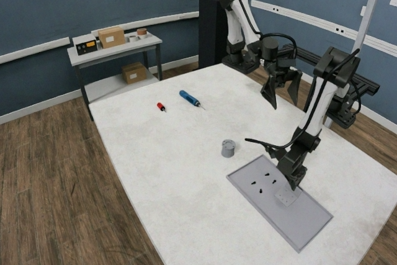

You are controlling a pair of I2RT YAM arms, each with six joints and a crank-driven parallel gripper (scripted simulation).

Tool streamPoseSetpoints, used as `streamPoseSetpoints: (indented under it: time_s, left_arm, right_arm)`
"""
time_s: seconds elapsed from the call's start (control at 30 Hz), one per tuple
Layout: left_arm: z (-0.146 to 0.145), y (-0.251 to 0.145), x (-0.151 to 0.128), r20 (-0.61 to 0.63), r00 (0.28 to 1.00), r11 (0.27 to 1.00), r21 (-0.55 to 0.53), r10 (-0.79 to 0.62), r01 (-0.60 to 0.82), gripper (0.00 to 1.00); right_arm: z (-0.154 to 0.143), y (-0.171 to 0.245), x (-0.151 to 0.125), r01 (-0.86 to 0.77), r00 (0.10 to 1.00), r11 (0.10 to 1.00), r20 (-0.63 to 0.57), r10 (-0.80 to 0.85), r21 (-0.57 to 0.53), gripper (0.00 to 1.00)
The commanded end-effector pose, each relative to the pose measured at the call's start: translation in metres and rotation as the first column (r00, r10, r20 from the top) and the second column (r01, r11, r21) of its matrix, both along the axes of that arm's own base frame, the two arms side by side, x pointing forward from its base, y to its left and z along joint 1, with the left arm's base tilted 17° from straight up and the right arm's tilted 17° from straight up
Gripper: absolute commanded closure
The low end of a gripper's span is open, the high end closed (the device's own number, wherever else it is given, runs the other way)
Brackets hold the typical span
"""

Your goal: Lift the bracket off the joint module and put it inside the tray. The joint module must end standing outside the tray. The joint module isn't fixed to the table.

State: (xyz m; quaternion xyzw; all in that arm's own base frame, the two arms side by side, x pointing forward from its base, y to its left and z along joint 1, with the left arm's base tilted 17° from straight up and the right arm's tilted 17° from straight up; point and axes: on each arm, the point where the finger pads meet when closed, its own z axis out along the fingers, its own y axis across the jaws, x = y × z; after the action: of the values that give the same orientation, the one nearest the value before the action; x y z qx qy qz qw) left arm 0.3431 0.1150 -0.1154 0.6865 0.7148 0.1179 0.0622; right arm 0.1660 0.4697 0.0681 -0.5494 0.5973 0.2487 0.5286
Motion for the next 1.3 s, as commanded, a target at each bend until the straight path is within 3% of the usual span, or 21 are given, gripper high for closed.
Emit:
streamPoseSetpoints:
  time_s: [0.0, 0.27, 1.03, 1.27]
  left_arm:
    - [0.007, 0.000, 0.009, 0.036, 0.999, 1.000, 0.008, -0.013, 0.013, 1.00]
    - [0.003, 0.000, 0.009, 0.033, 0.999, 1.000, 0.008, -0.017, 0.016, 1.00]
    - [-0.026, 0.007, 0.027, 0.028, 0.999, 1.000, 0.002, -0.016, 0.016, 1.00]
    - [0.008, 0.000, 0.016, 0.047, 0.999, 1.000, 0.004, -0.014, 0.014, 0.15]
  right_arm:
    - [0.015, 0.010, 0.004, 0.090, 0.995, 0.988, 0.020, -0.093, 0.122, 0.00]
    - [0.006, 0.009, 0.000, 0.067, 0.997, 0.994, 0.026, -0.069, 0.085, 0.00]
    - [0.003, 0.021, 0.012, 0.090, 0.995, 0.987, 0.036, -0.095, 0.130, 0.00]
    - [-0.006, 0.024, 0.017, 0.097, 0.994, 0.986, 0.037, -0.103, 0.133, 0.00]
